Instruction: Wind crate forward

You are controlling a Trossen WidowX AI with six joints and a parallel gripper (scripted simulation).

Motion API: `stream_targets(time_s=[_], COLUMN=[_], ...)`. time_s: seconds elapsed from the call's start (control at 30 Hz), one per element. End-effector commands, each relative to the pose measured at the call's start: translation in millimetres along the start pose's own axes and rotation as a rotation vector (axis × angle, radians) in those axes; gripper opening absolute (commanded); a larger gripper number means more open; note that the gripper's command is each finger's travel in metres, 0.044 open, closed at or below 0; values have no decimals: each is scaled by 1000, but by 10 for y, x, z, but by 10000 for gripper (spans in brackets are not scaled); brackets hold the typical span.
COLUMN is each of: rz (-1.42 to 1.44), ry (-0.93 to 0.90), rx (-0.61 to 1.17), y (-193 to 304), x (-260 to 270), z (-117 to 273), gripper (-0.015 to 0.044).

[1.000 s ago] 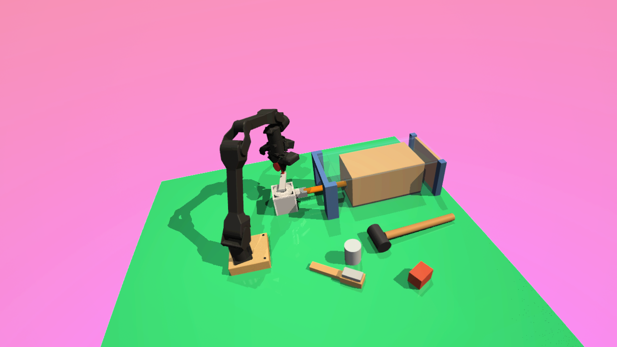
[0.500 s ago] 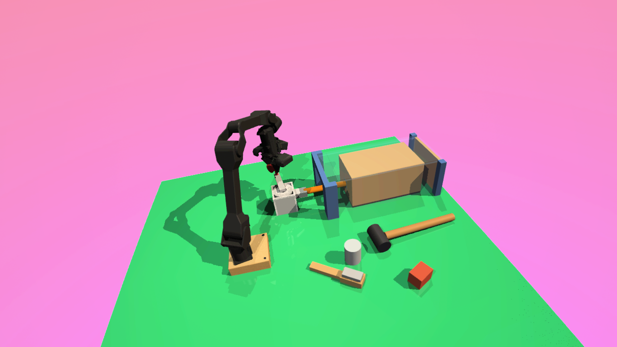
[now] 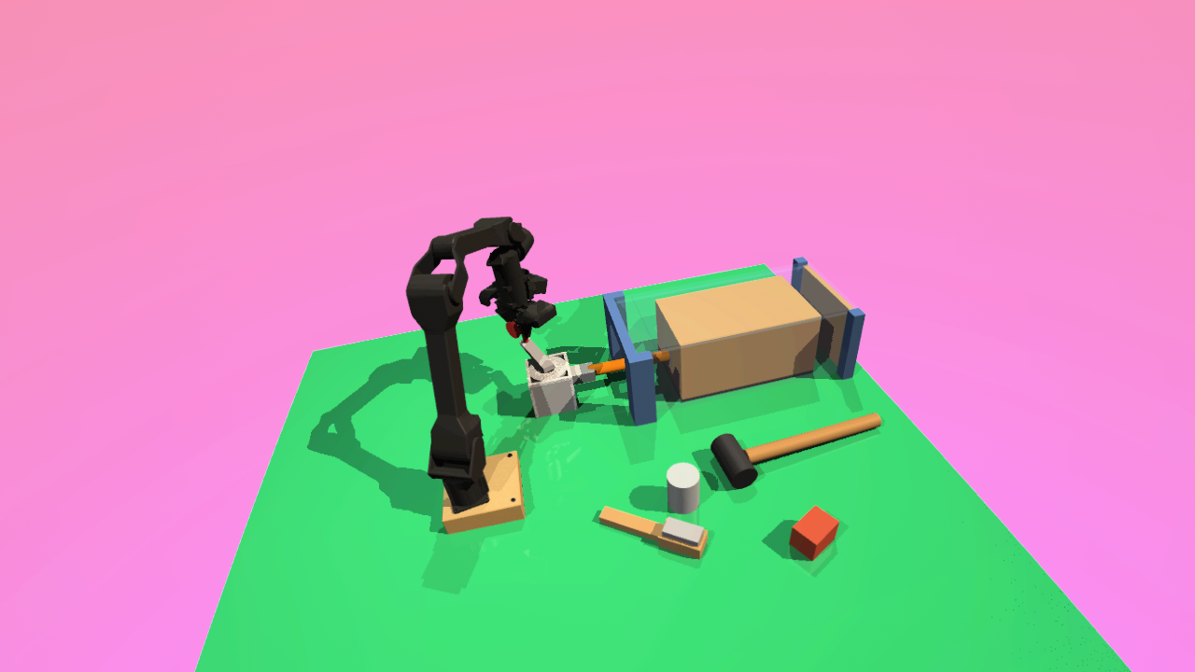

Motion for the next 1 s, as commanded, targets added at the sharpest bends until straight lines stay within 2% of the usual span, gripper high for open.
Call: stream_targets(time_s=[0.0, 0.97], rz=[12, 12], ry=[6, 7], rx=[41, 44], y=[180, 608], x=[8, -144], z=[-18, -6], gripper=[0, 0])
Point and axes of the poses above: the point midway between the two fingers, 35 mm back from their tips, its own z axis back along the fingers, its own x axis across the jaws, y = z × x, the point moved 6 cm from there along z, back along the fingers, and after that the axes turned 11 degrees about -z, right-handed, at the moved point
